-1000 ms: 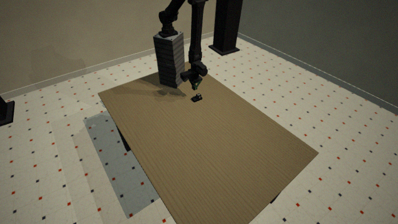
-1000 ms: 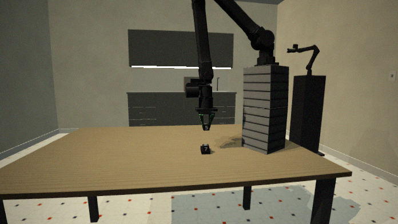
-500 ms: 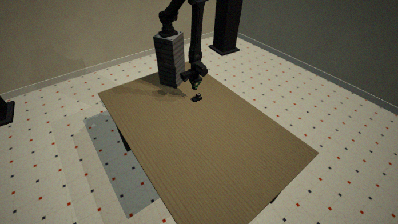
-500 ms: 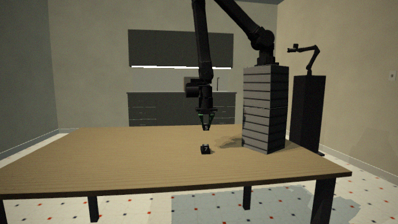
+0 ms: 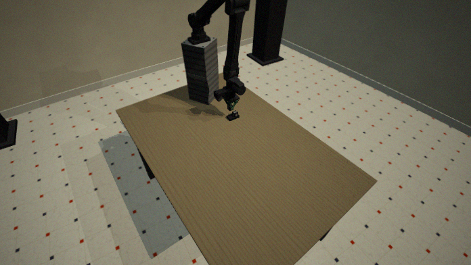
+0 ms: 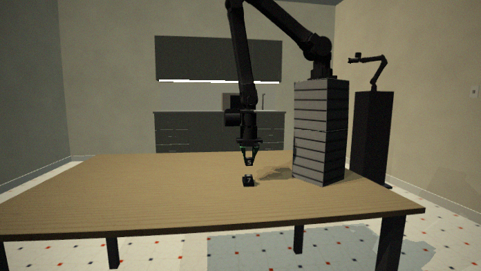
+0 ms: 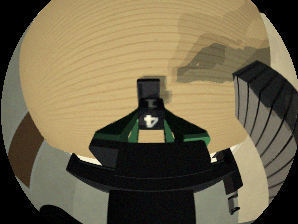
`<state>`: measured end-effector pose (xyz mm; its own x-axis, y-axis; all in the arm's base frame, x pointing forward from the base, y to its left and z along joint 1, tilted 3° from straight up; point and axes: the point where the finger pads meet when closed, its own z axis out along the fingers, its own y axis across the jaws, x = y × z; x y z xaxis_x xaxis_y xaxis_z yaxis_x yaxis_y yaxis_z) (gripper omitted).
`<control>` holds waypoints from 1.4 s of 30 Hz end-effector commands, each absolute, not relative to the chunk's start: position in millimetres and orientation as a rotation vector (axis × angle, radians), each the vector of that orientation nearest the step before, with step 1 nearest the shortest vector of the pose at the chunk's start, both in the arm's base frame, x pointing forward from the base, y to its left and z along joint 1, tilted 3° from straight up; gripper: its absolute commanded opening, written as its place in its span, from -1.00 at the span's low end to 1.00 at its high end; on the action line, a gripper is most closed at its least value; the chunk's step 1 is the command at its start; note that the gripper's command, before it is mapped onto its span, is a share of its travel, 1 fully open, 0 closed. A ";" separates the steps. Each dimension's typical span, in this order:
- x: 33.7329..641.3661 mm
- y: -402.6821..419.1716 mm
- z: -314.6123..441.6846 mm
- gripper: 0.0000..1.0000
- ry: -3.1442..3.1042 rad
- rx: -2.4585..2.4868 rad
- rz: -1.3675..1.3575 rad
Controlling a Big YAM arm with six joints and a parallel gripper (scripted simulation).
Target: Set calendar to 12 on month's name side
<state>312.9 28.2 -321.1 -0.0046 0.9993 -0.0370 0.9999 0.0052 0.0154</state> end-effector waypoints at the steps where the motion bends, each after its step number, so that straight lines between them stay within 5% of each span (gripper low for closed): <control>1: 317.3 33.0 -332.1 -0.49 2.210 2.161 -0.009; 42: 328.0 33.4 -341.3 -0.49 2.203 2.149 0.016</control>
<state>314.7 28.4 -350.3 -0.0045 0.9993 -0.0366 0.9998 0.0052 0.0187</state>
